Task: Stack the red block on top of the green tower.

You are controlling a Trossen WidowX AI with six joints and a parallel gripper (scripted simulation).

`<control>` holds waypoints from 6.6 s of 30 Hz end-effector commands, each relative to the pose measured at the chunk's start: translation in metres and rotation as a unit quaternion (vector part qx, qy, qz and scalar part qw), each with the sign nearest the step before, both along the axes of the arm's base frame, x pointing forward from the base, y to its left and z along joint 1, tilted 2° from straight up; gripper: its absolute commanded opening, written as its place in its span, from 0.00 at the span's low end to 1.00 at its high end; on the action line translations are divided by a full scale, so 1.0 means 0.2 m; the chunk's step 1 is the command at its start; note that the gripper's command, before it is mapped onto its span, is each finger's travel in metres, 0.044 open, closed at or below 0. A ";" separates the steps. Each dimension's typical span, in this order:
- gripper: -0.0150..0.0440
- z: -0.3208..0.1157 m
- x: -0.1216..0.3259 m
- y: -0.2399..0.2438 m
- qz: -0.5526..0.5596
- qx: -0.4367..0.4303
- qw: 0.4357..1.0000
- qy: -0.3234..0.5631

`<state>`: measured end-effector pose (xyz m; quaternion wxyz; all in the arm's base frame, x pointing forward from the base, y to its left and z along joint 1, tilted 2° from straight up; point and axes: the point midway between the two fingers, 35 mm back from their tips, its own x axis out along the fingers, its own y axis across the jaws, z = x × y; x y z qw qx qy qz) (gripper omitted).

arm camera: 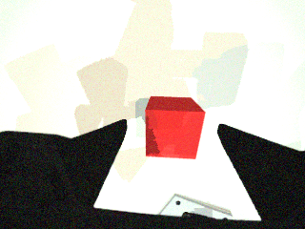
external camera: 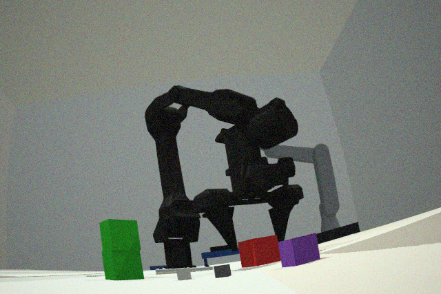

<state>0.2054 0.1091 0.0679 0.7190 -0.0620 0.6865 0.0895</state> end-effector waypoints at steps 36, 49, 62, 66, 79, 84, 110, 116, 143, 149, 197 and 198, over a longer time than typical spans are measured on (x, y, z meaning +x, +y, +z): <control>0.62 -0.12 -0.01 0.00 -0.003 0.002 1.000 0.003; 0.25 0.00 -0.01 0.00 -0.003 0.002 1.000 0.003; 0.25 0.31 -0.02 -0.02 -0.003 0.002 1.000 0.003; 0.25 0.39 -0.02 -0.02 -0.003 0.002 1.000 0.003; 0.25 0.47 -0.02 -0.04 -0.003 0.001 1.000 0.002; 0.25 0.47 0.01 -0.10 -0.009 -0.001 1.000 -0.001; 0.25 0.45 0.13 -0.59 -0.009 -0.008 1.000 0.000; 0.25 0.45 0.13 -0.71 -0.007 -0.009 1.000 0.001; 0.25 0.45 0.01 -1.13 -0.003 -0.009 1.000 0.003; 0.25 0.44 0.01 -1.13 -0.003 -0.009 1.000 0.003; 0.92 0.32 0.01 -1.13 -0.004 -0.010 1.000 0.005; 0.97 0.32 0.01 -1.13 -0.004 -0.010 1.000 0.005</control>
